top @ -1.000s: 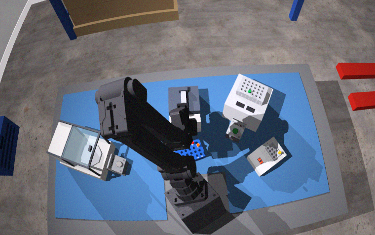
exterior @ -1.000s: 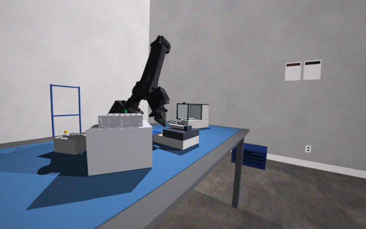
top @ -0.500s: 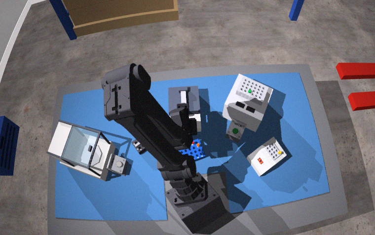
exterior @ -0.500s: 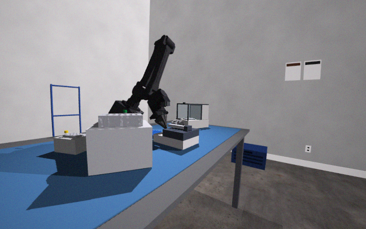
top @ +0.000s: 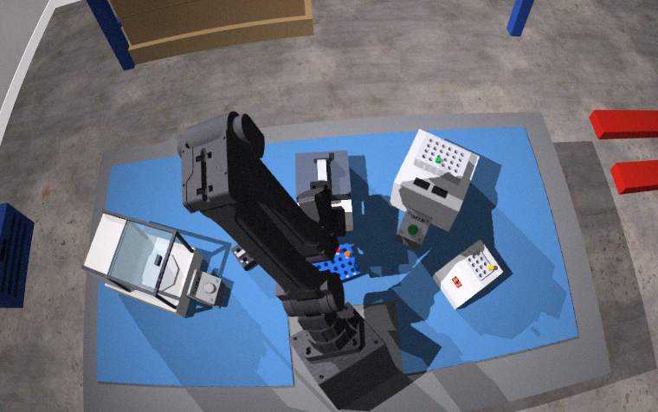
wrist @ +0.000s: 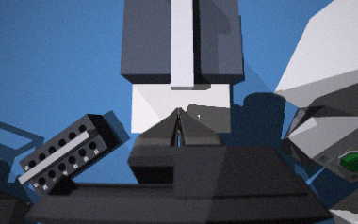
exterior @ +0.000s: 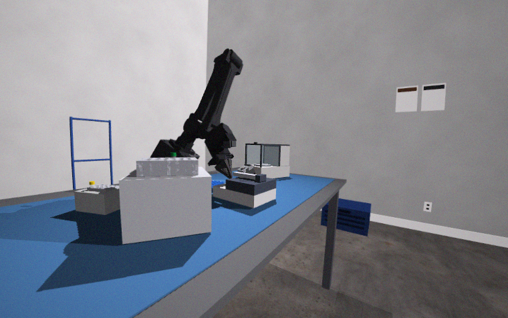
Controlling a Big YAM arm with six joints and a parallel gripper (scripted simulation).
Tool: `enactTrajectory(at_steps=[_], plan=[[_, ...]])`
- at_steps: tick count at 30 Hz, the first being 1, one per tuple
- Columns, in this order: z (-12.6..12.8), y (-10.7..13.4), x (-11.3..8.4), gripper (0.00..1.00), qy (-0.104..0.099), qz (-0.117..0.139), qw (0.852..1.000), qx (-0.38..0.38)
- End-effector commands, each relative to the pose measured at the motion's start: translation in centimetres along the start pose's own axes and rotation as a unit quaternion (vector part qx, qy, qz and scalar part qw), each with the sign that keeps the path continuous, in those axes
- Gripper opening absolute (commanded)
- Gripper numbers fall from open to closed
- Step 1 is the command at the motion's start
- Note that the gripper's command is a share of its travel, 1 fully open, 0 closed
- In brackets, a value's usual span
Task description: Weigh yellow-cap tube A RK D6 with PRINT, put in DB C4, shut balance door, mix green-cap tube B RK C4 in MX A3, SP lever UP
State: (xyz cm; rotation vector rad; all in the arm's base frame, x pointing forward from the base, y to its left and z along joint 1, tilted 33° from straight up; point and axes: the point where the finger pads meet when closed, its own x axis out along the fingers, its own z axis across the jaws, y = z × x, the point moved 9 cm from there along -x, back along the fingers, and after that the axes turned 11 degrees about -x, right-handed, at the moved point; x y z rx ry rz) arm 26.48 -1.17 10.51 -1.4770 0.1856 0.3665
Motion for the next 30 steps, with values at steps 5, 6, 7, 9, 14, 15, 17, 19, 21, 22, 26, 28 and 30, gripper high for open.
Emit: enactTrajectory(at_steps=[5,6,7,9,14,15,17,19,21,22,26,28,30], plan=[[-0.1,-0.2,0.0,0.0,0.001,-0.005,1.0,0.001],[-0.1,-0.2,0.0,0.0,0.001,-0.005,1.0,0.001],[-0.1,-0.2,0.0,0.0,0.001,-0.005,1.0,0.001],[-0.1,-0.2,0.0,0.0,0.001,-0.005,1.0,0.001],[-0.1,-0.2,0.0,0.0,0.001,-0.005,1.0,0.001],[-0.1,-0.2,0.0,0.0,0.001,-0.005,1.0,0.001],[-0.1,-0.2,0.0,0.0,0.001,-0.005,1.0,0.001],[-0.1,-0.2,0.0,0.0,0.001,-0.005,1.0,0.001],[-0.1,-0.2,0.0,0.0,0.001,-0.005,1.0,0.001],[-0.1,-0.2,0.0,0.0,0.001,-0.005,1.0,0.001],[-0.4,-0.9,0.2,0.0,0.005,-0.009,1.0,0.008],[-0.4,-1.1,0.4,0.0,0.004,-0.009,1.0,0.007],[-0.4,-1.3,0.5,0.0,0.004,-0.009,1.0,0.007]])
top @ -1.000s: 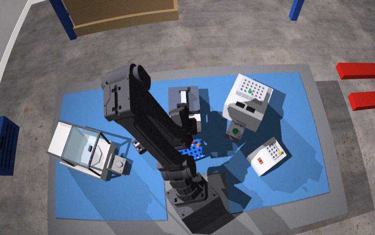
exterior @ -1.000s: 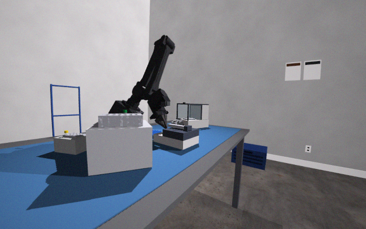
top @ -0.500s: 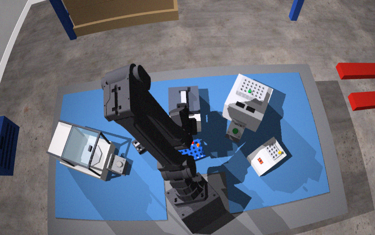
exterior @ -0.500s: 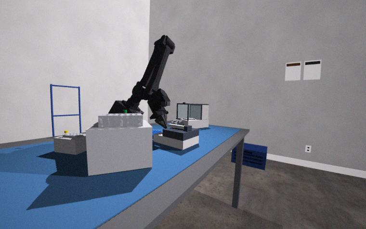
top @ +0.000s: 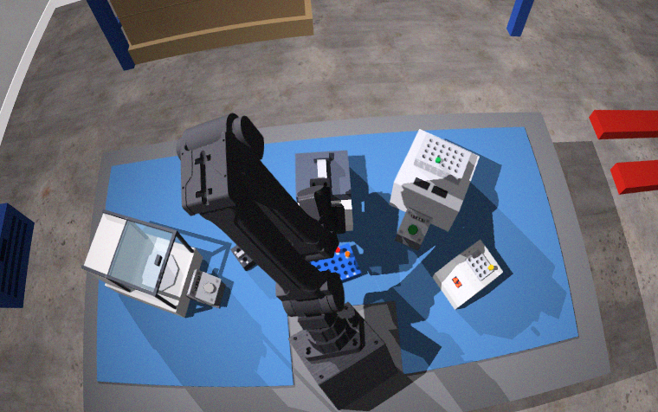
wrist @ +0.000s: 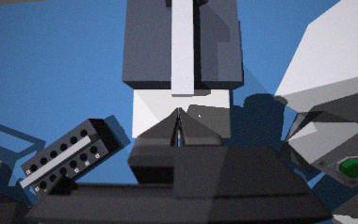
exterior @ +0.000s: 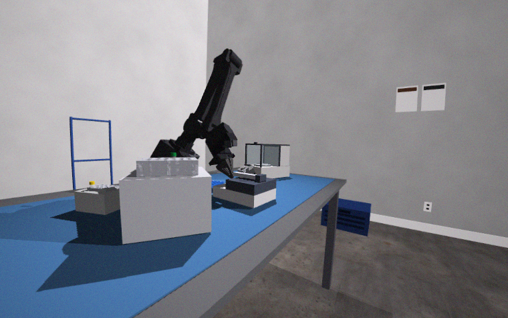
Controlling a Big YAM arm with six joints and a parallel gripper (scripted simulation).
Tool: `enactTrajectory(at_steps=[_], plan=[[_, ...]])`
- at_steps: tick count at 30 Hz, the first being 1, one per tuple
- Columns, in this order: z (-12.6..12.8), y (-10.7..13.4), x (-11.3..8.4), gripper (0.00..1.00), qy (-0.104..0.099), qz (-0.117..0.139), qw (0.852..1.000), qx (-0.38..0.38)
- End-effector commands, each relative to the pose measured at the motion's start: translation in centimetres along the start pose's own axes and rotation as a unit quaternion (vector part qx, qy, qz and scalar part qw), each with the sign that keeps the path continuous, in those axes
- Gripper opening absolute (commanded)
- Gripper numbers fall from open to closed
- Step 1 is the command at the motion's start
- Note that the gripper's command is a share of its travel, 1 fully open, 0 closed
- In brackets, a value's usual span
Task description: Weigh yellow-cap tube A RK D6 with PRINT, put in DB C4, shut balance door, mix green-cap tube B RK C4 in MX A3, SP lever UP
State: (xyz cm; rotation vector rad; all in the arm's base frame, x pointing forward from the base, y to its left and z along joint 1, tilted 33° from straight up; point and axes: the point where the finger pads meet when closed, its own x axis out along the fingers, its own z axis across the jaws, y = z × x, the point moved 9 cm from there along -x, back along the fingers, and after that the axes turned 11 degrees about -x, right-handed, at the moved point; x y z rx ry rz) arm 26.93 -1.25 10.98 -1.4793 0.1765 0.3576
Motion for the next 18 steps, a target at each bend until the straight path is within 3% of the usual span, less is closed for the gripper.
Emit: enactTrajectory(at_steps=[1,8,18], plan=[[-0.4,-0.8,0.3,0.0,0.005,-0.004,1.0,0.008],[-0.4,-0.7,0.4,0.0,0.004,0.004,1.0,0.008],[-0.7,-2.2,1.1,0.0,0.005,-0.006,1.0,0.004]])
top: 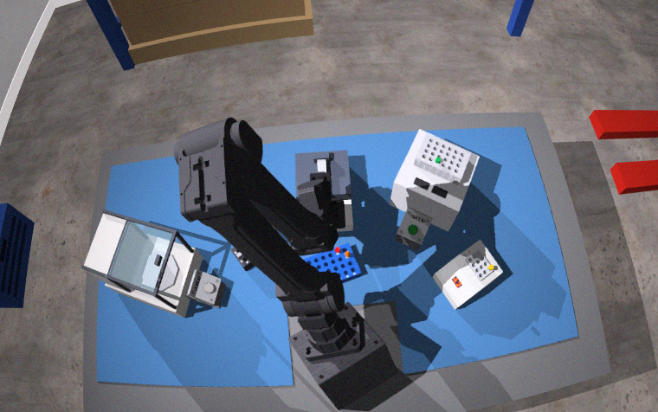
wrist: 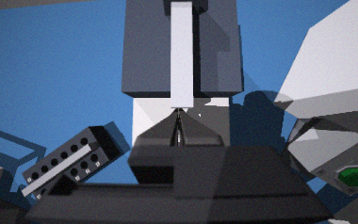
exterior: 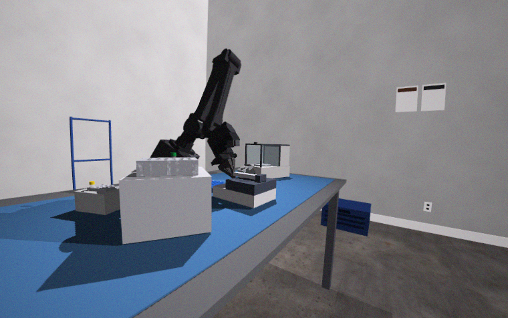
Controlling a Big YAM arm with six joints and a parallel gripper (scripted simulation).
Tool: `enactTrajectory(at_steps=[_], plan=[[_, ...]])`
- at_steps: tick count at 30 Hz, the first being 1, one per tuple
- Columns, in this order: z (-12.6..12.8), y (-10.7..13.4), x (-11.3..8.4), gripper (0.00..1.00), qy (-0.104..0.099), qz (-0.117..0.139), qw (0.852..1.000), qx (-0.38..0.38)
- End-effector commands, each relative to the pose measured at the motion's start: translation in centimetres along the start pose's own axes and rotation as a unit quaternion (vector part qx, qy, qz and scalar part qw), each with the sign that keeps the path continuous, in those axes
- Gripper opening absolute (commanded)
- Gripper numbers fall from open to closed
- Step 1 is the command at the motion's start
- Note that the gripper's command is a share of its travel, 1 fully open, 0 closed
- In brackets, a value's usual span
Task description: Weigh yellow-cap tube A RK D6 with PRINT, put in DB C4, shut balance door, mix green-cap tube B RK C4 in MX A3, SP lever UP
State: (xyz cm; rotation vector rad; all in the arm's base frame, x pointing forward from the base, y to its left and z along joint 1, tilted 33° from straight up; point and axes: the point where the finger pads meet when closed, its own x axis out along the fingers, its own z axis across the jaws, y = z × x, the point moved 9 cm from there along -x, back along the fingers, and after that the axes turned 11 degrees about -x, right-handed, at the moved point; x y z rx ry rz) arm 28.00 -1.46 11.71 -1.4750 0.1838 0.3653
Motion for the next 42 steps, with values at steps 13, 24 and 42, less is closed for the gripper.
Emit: enactTrajectory(at_steps=[13,24,42], plan=[[-0.7,-2.1,0.9,0.0,0.007,-0.009,1.0,0.001],[-1.0,-3.0,1.1,0.0,0.008,-0.019,1.0,-0.006],[-1.3,-3.9,1.5,0.0,0.008,-0.02,1.0,-0.008]])
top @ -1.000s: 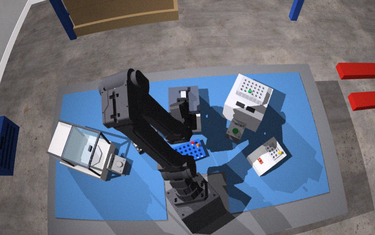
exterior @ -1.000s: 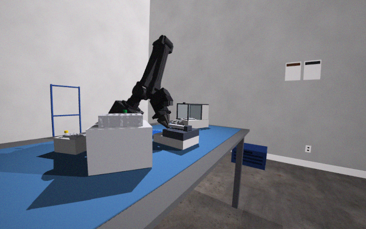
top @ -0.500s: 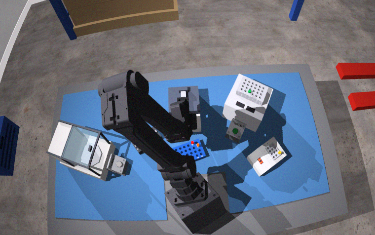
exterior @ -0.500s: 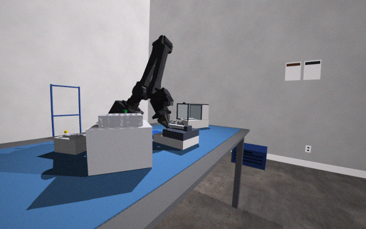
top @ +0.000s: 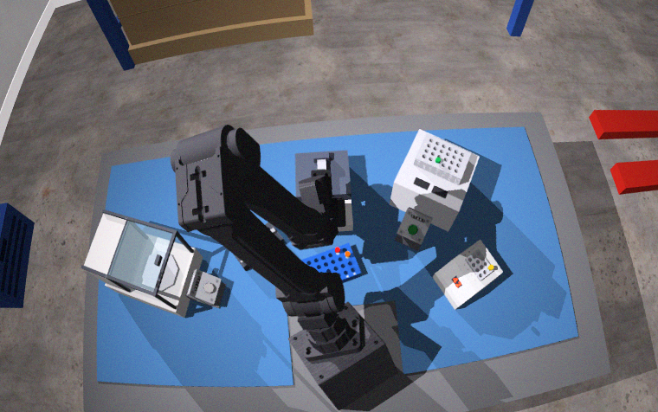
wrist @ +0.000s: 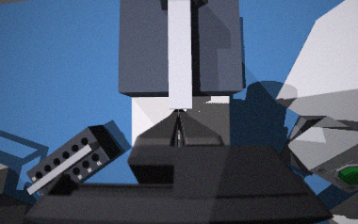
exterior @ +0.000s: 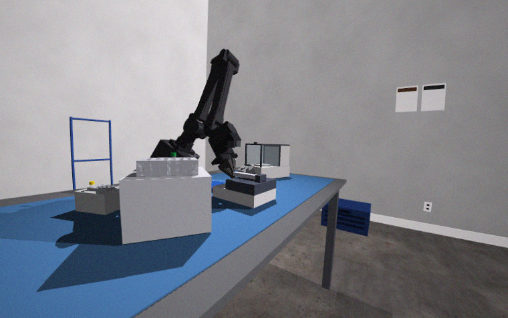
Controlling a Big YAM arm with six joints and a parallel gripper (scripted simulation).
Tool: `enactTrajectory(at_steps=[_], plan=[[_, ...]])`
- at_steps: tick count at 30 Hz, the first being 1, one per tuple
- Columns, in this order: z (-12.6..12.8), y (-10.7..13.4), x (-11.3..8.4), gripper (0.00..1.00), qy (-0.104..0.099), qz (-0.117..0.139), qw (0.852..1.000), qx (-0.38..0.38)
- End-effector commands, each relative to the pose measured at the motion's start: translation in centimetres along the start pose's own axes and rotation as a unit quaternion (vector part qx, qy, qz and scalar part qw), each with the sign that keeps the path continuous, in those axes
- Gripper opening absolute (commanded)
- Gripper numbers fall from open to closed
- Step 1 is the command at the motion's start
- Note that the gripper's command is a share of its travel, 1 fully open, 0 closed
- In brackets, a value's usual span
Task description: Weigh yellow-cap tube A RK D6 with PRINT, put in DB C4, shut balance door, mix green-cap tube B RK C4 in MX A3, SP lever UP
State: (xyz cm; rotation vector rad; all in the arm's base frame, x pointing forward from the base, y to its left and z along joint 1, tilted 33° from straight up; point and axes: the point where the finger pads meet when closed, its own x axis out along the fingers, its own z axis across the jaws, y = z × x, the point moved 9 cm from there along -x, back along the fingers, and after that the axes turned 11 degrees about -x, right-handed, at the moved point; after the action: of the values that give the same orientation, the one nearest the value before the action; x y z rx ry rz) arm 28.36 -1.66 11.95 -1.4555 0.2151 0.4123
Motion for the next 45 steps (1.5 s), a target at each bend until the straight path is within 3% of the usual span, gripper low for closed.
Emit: enactTrajectory(at_steps=[1,45], plan=[[-1.1,-3.6,1.1,0.0,0.014,-0.043,0.999,-0.014],[-1.7,-6.0,1.5,0.0,0.015,-0.051,0.998,-0.016]])
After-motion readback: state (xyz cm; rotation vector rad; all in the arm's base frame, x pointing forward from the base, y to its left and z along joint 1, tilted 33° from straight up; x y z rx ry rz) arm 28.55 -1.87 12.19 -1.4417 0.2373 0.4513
